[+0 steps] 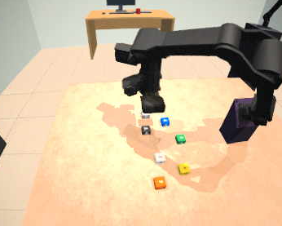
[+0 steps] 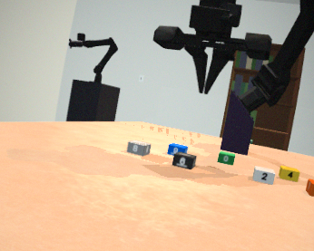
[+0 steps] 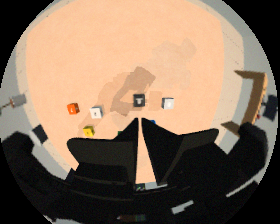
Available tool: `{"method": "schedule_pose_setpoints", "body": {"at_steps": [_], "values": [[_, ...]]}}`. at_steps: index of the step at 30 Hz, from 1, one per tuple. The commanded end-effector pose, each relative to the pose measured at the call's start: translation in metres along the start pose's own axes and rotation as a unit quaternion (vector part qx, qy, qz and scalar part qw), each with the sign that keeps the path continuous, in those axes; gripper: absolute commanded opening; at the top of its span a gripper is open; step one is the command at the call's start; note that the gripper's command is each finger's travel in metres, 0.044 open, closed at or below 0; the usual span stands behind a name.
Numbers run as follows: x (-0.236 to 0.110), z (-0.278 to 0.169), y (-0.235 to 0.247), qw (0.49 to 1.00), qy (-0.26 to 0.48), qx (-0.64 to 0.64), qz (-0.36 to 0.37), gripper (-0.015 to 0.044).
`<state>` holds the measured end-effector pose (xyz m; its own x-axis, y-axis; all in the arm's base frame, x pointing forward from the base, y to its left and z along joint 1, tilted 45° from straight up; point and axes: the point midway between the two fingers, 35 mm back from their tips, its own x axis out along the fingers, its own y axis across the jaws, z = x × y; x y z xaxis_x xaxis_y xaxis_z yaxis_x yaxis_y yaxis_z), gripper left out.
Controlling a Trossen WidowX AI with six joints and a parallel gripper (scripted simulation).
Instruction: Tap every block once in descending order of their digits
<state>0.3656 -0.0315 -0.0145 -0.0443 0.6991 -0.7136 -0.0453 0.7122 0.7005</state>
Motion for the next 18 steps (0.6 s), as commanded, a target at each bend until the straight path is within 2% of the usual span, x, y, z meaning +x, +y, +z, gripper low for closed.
{"method": "schedule_pose_setpoints", "body": {"at_steps": [1,8,13,18], "values": [[-0.001,-0.001,-0.016,1.000,-0.002,-0.015,0.000,0.0020],[0.003,-0.001,-0.016,1.000,-0.002,-0.015,0.000,0.0020],[0.077,0.000,-0.015,1.000,-0.003,-0.015,0.001,0.0020],[0.080,-0.001,-0.015,1.000,-0.003,-0.015,0.002,0.0020]]}}
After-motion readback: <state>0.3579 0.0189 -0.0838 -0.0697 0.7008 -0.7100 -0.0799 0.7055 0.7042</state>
